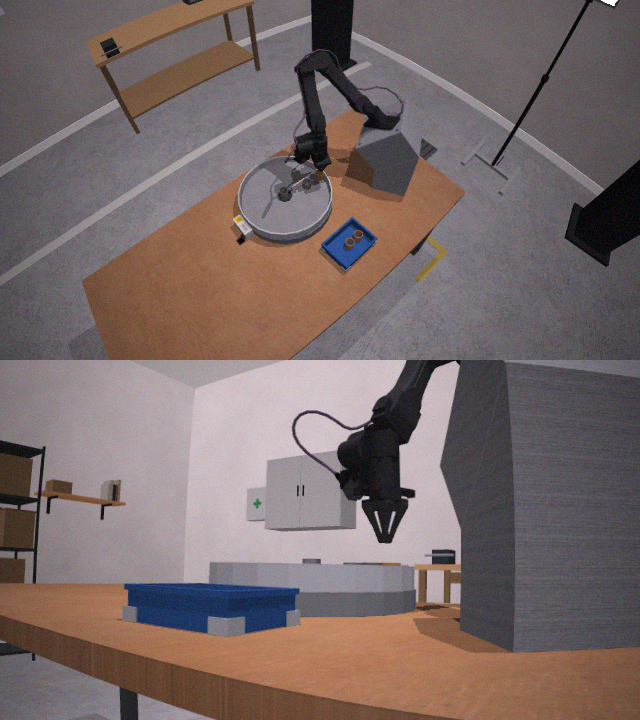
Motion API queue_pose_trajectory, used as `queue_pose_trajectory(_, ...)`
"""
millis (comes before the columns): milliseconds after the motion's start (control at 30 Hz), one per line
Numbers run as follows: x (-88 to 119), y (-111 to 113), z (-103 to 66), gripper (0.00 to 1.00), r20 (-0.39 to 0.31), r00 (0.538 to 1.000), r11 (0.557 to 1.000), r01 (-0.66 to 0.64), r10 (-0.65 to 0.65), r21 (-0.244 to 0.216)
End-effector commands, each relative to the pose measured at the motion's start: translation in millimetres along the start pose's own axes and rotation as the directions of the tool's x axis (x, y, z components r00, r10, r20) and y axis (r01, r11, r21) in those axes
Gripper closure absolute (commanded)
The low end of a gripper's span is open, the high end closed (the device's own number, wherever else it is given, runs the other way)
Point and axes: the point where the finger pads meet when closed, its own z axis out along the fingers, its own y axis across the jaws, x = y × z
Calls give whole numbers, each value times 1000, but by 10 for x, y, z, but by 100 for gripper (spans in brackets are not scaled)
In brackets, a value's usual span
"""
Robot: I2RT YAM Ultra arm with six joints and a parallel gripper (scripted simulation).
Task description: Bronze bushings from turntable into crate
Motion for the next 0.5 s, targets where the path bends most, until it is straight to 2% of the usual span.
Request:
queue_pose_trajectory(0, -132, 16, -91, 85, 48, 999, 1000, -11, 11, -14)
queue_pose_trajectory(167, -151, -12, -60, 85, 50, 999, 1000, -19, 19, -13)
queue_pose_trajectory(200, -75, 4, 46, 85, 20, 1000, 1000, -7, 8, -8)
queue_pose_trajectory(333, -147, 2, 205, 85, 33, 999, 1000, -14, 15, -8)
queue_pose_trajectory(433, -121, 3, 222, 85, 29, 1000, 1000, -12, 12, -8)
queue_pose_trajectory(467, -91, 70, 203, 85, 29, 1000, 1000, 8, -7, -19)
